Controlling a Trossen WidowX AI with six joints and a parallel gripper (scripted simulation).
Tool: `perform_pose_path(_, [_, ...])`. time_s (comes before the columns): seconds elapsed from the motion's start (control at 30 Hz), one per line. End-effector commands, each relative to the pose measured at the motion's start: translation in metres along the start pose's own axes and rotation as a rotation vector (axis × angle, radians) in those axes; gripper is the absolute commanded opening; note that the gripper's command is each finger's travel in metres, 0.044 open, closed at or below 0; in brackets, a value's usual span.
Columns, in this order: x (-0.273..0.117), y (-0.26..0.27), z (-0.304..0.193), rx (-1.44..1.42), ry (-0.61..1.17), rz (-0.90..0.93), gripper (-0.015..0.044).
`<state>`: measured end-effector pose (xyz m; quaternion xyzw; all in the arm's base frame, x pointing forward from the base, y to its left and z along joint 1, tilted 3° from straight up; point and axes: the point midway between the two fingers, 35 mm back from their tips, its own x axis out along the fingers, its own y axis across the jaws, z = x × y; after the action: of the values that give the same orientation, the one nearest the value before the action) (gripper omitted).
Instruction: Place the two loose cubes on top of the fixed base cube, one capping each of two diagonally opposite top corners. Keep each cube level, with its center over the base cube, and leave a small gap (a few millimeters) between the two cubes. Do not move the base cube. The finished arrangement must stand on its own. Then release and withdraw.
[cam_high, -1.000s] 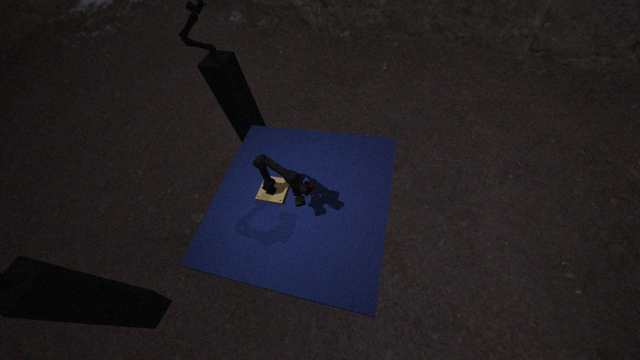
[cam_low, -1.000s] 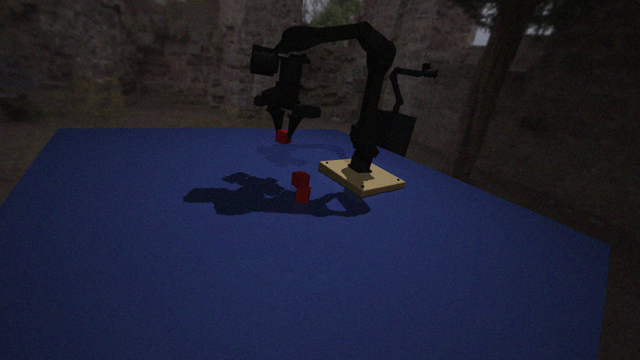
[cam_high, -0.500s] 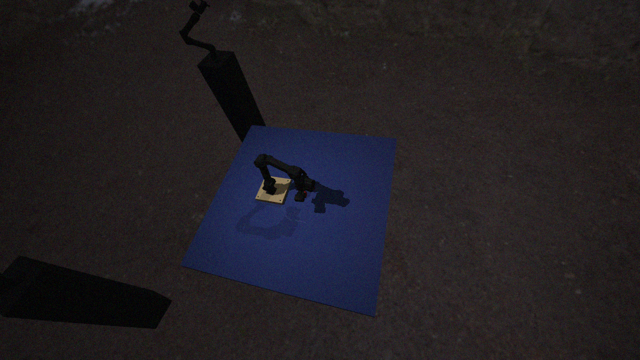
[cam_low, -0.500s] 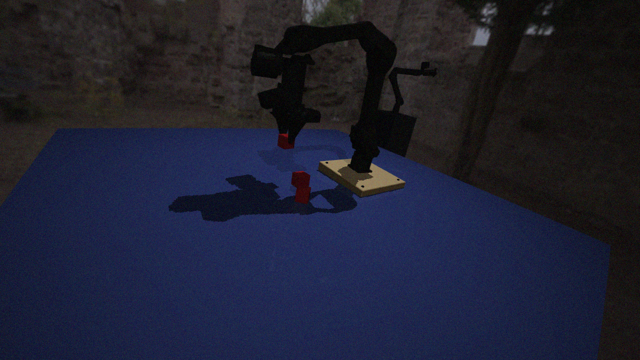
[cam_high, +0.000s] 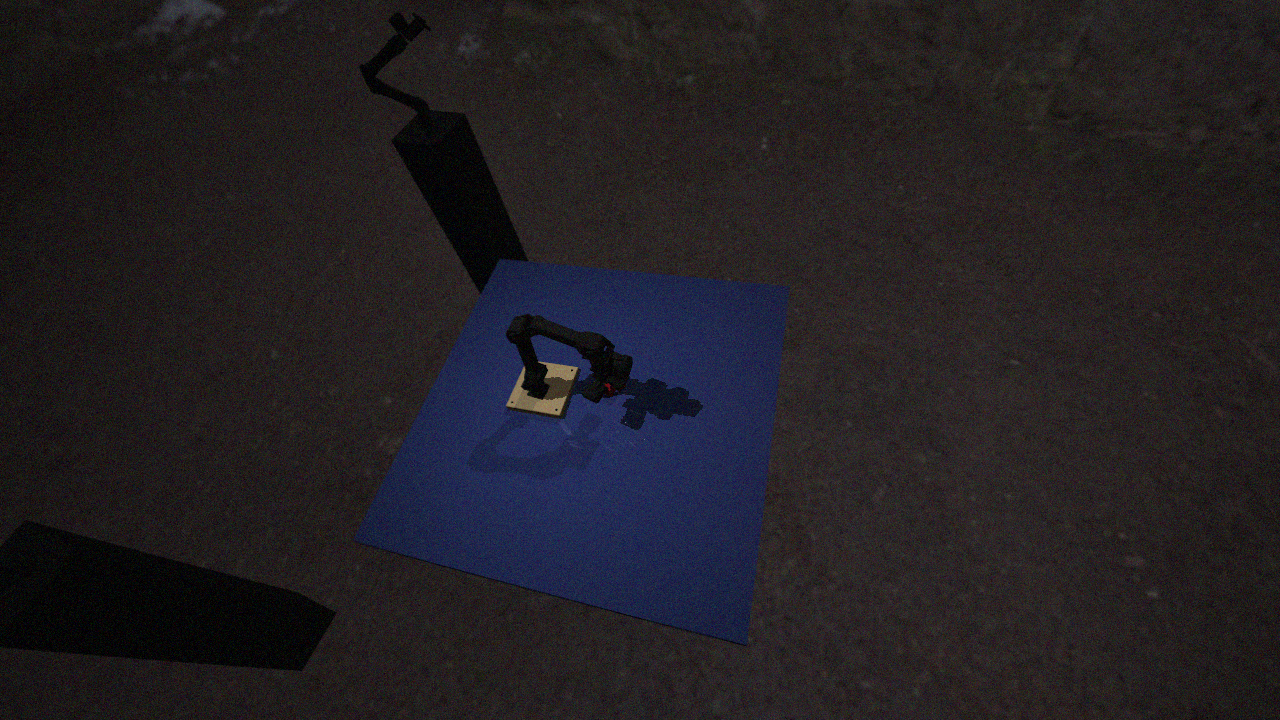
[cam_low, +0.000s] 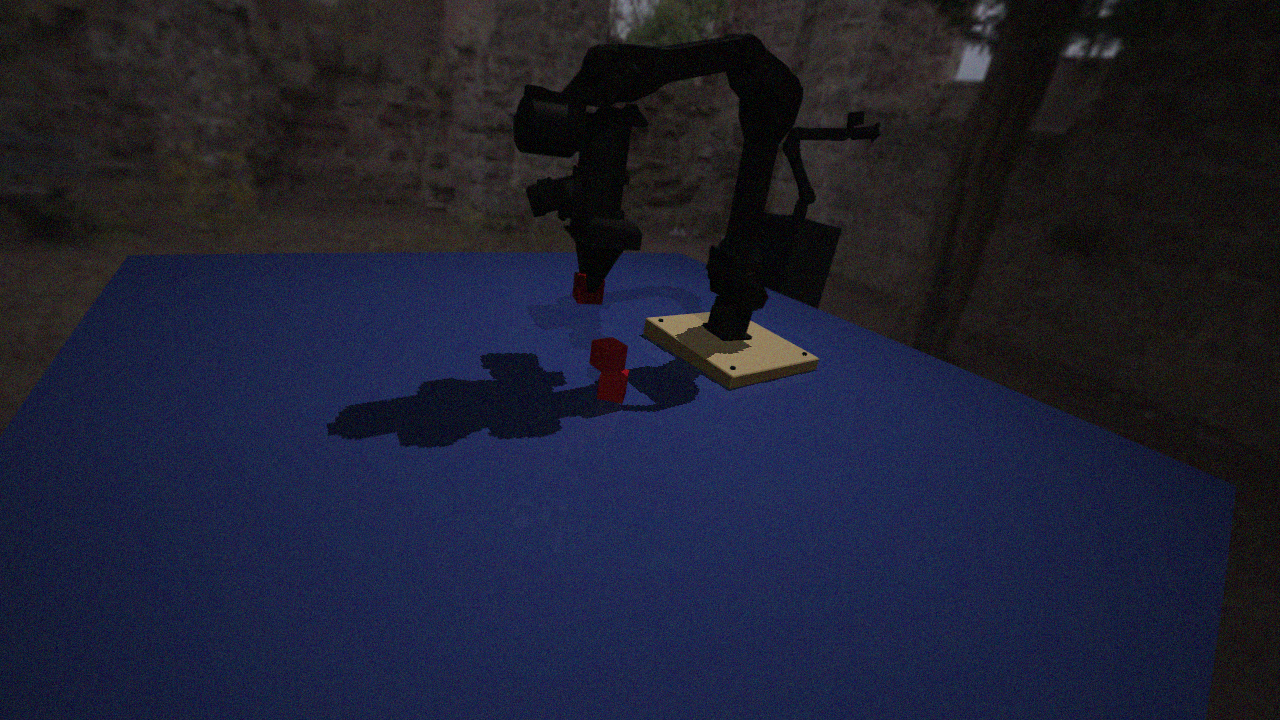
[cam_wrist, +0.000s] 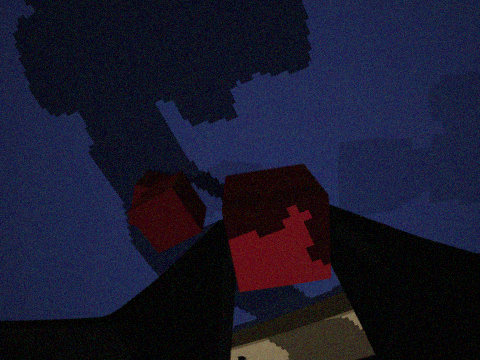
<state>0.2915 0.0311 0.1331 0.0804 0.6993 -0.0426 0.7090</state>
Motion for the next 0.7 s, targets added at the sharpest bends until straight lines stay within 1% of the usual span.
perform_pose_path(0.0, [0.0, 0.011, -0.001, 0.11, -0.002, 0.005, 0.0105])
perform_pose_path(0.67, [0.002, 0.054, -0.013, 0.657, -0.001, 0.007, 0.0105])
